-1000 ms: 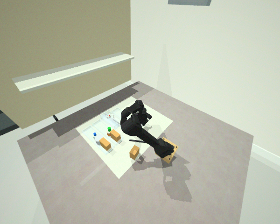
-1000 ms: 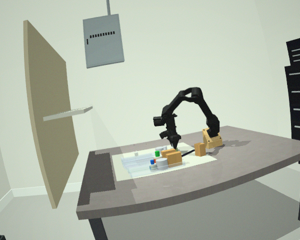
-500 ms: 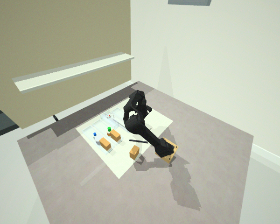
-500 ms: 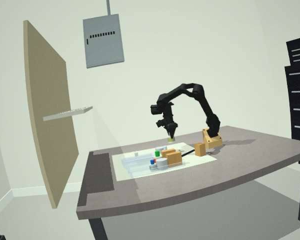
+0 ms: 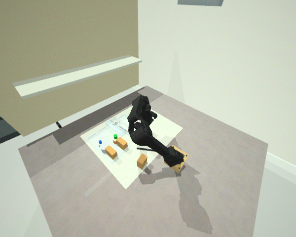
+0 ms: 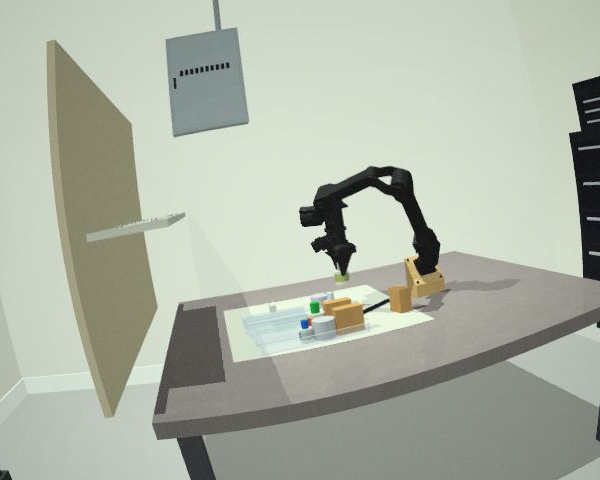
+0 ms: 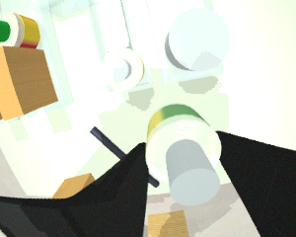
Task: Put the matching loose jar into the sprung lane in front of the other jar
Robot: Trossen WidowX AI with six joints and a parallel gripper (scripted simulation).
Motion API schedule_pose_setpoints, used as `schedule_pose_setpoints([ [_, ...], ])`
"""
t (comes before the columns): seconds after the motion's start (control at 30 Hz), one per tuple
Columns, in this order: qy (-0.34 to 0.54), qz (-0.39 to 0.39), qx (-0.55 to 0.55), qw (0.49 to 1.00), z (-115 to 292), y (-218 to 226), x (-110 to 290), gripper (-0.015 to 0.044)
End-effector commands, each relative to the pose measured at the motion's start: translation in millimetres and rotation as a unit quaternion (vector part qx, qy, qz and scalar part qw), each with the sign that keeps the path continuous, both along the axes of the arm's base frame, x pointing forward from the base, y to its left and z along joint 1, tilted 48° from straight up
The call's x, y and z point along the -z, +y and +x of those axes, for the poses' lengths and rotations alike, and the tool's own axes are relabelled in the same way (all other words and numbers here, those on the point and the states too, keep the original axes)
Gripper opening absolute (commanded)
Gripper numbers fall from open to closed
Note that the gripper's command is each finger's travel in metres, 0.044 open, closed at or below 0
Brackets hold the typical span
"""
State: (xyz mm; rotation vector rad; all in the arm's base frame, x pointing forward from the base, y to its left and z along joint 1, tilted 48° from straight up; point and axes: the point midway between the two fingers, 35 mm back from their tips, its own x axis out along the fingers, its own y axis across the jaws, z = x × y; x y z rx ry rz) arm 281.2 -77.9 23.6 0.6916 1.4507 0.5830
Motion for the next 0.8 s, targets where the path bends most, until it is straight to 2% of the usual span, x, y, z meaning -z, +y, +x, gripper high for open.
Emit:
schedule_pose_setpoints([
  [0.0,-0.004,0.002,-0.006,1.000,4.2,22.2,-3.5,0.0000],
  [0.17,-0.011,0.005,-0.013,1.000,8.0,46.9,-7.0,0.0000],
  [0.77,-0.012,0.006,-0.014,1.000,10.4,65.4,8.7,0.0000],
])
